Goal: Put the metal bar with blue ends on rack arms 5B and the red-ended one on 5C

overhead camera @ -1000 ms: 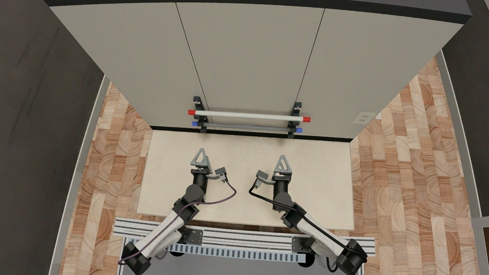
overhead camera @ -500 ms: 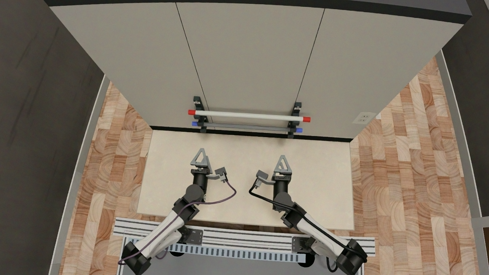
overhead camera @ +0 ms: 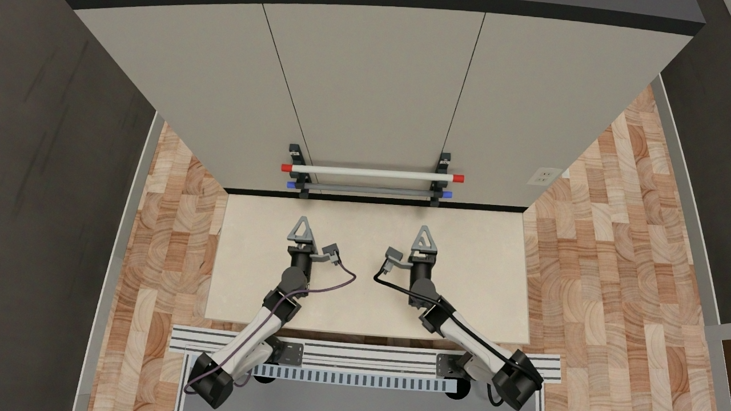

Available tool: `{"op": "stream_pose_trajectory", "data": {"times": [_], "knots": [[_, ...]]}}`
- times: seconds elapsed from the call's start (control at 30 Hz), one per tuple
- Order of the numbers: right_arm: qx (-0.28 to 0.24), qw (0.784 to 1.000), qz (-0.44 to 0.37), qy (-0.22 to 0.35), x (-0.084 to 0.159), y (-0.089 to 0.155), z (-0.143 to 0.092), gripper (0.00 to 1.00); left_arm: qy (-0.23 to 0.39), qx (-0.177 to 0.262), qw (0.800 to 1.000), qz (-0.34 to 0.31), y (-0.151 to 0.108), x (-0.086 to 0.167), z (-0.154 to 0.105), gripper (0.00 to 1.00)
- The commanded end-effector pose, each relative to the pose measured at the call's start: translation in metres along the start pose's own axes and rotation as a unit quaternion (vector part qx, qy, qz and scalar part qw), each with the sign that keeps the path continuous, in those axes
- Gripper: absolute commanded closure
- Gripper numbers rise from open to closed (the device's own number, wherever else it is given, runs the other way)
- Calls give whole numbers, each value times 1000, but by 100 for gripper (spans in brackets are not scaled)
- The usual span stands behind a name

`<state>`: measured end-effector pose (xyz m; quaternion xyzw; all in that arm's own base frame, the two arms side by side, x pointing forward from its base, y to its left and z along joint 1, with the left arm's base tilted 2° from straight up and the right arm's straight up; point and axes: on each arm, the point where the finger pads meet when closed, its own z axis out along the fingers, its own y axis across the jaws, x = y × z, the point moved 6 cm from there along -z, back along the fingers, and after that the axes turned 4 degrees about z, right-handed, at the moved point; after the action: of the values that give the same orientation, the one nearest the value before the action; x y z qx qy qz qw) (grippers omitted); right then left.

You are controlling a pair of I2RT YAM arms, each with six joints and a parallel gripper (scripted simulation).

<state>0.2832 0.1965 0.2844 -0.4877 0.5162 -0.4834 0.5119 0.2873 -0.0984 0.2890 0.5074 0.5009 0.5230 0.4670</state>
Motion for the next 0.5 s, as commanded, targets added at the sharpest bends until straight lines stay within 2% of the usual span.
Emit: {"op": "stream_pose_trajectory", "data": {"times": [0.0, 0.47], "knots": [[7, 1000, 4, -9, -2, 8, 10, 0, -6, -18, 1000, -10, -3, -1, 8, 0], [7, 1000, 4, -9, -1, 32, 37, 0, -6, -18, 1000, -10, -25, -3, 35, 0]]}}
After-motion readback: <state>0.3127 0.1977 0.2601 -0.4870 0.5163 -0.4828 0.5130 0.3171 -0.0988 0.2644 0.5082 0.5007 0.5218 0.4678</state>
